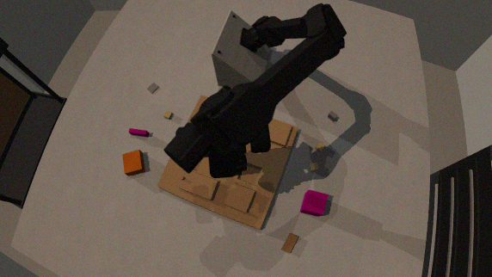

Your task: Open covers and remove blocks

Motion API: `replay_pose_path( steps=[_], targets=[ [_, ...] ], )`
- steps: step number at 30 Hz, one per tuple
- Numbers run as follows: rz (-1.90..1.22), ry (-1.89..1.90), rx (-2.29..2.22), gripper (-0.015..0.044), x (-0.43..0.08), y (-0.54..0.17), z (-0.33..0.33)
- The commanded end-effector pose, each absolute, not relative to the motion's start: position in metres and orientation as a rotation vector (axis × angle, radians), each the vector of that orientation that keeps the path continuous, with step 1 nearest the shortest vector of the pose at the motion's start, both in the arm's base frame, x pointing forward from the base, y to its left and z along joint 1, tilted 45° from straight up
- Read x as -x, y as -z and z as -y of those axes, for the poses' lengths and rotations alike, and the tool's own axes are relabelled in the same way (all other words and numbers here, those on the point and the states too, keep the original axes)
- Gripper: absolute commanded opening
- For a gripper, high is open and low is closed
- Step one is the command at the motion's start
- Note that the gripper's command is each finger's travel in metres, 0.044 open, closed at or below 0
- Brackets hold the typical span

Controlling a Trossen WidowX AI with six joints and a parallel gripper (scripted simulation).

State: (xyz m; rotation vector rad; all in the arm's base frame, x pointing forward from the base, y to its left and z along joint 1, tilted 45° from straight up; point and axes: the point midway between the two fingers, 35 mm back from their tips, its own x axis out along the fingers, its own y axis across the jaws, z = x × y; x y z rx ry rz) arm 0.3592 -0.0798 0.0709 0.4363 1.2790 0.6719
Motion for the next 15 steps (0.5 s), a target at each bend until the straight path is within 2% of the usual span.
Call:
replay_pose_path(
  steps=[1,15],
  targets=[
    [-1.287,-0.664,-0.431,0.0080,-0.351,-0.058,0.093],
    [-1.297,-0.647,-0.422,0.0080,-0.325,-0.025,0.129]
  ],
)
